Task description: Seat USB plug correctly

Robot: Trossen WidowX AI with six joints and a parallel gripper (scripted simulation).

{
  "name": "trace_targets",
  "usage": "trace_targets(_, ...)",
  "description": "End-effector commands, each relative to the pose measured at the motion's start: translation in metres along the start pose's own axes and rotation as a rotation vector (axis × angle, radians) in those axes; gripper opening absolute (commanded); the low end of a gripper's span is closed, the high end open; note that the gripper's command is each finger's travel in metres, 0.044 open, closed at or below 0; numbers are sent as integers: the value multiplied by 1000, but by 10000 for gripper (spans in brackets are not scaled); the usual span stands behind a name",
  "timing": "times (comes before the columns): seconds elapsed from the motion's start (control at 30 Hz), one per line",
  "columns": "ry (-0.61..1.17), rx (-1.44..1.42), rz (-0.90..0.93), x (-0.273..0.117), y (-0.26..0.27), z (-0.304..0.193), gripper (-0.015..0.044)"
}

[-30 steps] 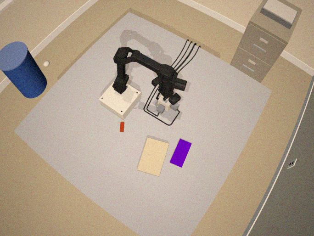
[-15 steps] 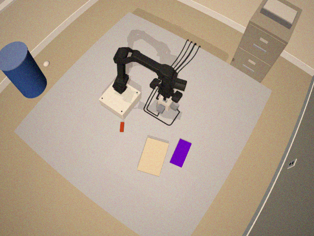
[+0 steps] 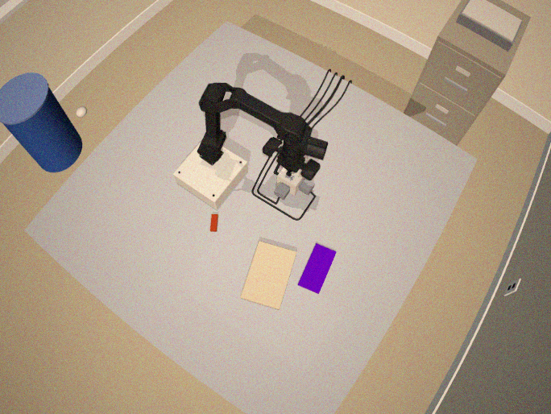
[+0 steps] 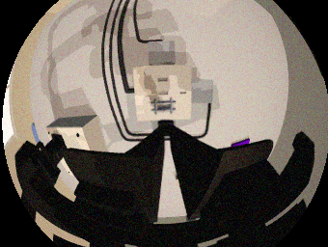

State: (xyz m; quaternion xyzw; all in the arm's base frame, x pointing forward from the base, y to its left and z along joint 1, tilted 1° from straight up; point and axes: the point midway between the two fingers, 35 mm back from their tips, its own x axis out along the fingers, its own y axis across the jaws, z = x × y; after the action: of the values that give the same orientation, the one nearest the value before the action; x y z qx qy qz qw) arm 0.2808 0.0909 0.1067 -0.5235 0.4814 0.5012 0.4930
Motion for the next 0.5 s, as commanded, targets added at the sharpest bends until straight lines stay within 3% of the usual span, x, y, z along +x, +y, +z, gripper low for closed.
trace_targets(0.0,-6,-2,0,1,0,1,0)
trace_targets(0.47,-17,-4,0,2,0,2,0)
